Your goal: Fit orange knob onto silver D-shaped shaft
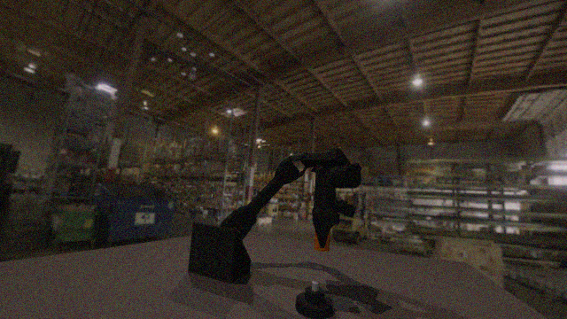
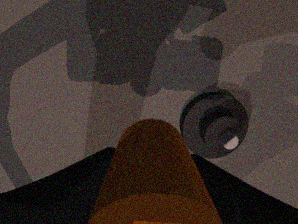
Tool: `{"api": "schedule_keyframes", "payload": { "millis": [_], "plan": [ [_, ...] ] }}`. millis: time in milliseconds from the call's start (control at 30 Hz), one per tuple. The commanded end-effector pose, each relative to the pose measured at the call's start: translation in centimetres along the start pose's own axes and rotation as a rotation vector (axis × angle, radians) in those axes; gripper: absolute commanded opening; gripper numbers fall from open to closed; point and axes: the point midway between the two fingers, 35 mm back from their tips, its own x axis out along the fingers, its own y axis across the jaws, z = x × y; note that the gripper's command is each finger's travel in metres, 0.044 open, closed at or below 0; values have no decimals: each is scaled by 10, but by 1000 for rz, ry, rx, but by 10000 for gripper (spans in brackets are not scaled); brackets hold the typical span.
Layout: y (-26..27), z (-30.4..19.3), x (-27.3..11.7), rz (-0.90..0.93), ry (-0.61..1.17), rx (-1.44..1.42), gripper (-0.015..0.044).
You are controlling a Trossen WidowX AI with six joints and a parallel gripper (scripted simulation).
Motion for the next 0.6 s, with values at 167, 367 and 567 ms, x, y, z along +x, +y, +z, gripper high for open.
{"api": "schedule_keyframes", "payload": {
  "millis": [167,367,567],
  "plan": [
    [-30,-3,9,-4,-3,-1,0],
    [-49,-6,16,-3,-5,0,0],
    [-66,-11,23,-2,-6,2,0]
  ]
}}
